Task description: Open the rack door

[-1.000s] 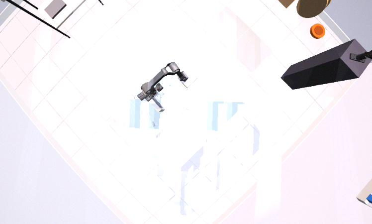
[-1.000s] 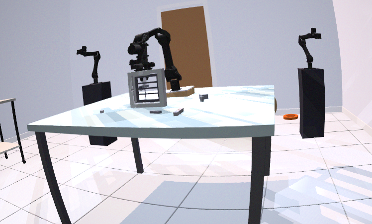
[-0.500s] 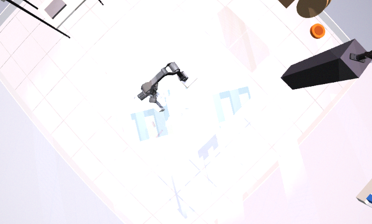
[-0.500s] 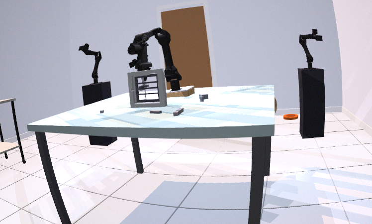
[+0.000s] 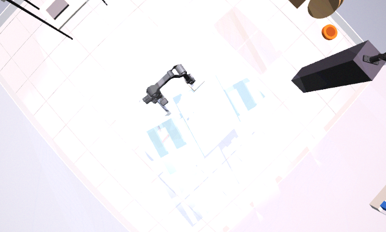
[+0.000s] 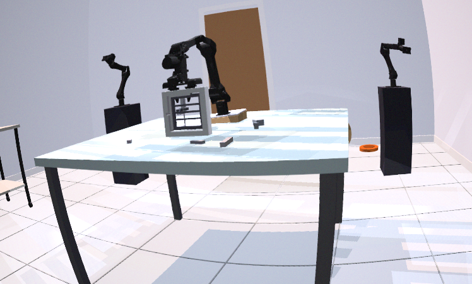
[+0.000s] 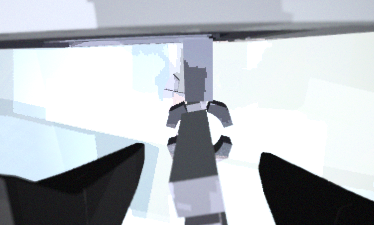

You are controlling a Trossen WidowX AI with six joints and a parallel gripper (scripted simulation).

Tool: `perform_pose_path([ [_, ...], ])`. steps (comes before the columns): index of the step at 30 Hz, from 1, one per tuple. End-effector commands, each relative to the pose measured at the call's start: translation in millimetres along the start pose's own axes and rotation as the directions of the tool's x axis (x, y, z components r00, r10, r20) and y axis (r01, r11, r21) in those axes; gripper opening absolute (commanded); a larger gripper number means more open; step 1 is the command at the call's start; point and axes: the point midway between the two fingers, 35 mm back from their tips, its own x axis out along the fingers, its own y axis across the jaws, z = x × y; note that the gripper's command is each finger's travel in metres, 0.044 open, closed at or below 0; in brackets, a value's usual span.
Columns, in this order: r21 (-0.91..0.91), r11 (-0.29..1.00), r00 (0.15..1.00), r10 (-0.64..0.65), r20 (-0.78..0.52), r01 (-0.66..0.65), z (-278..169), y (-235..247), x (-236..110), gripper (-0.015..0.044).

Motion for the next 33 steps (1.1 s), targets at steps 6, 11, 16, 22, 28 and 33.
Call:
perform_pose_path([
  [6,-0.415,0.910,1.000,0.004,0.002,-0.002,0.4,0.6,0.0,0.0280],
  [11,-0.625,0.781,1.000,0.004,0.002,-0.002,0.4,0.6,0.0,0.0280],
  [16,-0.797,0.604,1.000,0.004,0.002,-0.001,0.4,0.6,0.0,0.0280],
  [22,-0.939,0.343,1.000,0.004,0.002,0.000,0.4,0.6,0.1,0.0280],
  [28,-0.999,0.053,1.000,0.004,0.002,0.001,0.4,0.6,0.1,0.0280],
  [33,-0.981,-0.193,1.000,0.004,0.002,0.002,0.4,0.6,0.1,0.0280],
])
